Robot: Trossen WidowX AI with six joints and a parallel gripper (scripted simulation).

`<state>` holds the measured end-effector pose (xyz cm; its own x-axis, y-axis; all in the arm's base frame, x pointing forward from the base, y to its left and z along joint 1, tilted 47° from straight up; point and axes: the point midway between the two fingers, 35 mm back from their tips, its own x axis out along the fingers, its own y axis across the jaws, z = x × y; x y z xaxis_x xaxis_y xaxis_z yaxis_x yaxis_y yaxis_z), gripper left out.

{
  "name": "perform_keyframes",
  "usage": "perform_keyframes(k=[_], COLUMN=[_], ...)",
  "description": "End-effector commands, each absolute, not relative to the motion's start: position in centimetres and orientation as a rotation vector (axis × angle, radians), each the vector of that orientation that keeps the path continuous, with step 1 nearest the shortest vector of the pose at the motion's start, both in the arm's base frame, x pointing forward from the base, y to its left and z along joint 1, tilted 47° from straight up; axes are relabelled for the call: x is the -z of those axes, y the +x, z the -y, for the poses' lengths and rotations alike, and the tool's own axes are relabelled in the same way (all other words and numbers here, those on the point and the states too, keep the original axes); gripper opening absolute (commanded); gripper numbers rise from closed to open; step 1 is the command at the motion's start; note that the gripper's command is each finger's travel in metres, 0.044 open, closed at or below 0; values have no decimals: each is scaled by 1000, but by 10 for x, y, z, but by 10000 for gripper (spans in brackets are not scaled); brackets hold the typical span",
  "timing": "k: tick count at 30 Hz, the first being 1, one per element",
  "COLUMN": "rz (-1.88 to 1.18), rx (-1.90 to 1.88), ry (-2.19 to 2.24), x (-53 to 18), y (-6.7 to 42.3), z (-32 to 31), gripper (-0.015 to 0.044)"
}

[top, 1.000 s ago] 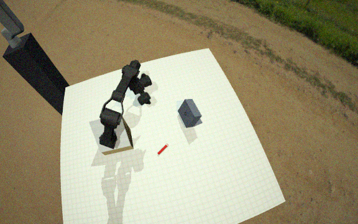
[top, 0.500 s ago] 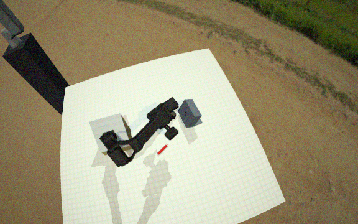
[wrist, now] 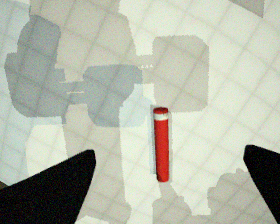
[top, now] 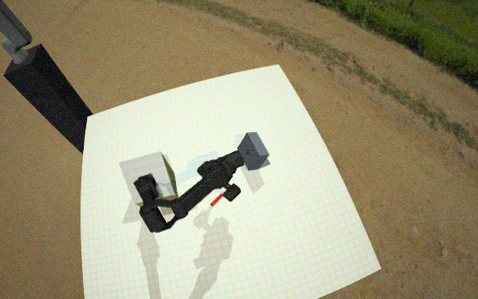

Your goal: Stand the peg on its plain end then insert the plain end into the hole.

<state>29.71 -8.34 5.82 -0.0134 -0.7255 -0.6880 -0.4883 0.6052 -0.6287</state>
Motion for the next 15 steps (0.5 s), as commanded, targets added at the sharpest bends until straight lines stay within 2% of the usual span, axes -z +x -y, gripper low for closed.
perform_keyframes(k=[1, 15], rz=[-1673, -1673], rx=[247, 246], ry=[-1025, -1024], x=[-53, -37], y=[295, 296], z=[88, 104], gripper=[440, 440])
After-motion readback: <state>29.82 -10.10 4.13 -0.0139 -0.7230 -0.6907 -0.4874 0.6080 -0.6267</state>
